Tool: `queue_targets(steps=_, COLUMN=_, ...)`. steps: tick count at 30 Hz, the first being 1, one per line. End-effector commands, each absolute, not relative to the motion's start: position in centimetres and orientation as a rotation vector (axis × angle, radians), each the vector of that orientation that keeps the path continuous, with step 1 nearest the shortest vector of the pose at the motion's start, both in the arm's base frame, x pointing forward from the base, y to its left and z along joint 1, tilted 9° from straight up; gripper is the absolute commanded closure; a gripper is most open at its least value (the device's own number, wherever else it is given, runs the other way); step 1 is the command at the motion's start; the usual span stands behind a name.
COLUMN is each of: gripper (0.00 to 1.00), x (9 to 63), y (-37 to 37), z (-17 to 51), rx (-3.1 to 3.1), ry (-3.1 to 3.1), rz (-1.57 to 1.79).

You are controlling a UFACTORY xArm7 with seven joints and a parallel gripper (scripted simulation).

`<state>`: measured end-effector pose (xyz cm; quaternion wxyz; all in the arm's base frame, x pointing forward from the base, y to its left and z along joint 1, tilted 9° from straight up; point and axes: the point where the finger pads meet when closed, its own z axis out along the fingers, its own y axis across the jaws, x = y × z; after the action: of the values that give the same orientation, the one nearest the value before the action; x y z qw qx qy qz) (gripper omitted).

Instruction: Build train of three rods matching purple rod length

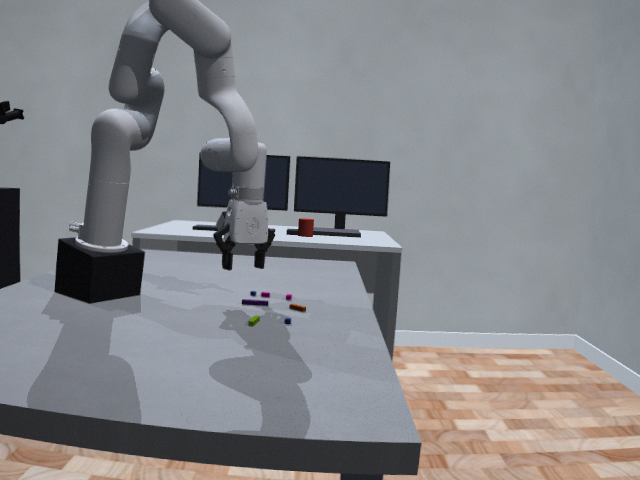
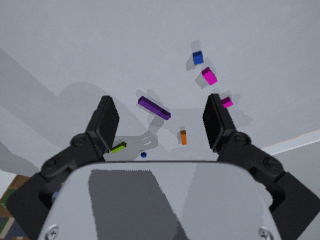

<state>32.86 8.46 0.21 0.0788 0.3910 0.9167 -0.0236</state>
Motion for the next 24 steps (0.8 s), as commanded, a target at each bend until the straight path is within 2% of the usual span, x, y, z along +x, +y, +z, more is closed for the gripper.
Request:
queue_targets(steps=1, gripper=0.0, x=32.9, y=8.6, z=0.3, rx=1.166, ry=2.741, rz=-0.065)
queue_targets(steps=24, gripper=0.0, x=31.6, y=9.6, z=0.1, rx=1.111, ry=2.766, rz=-0.036)
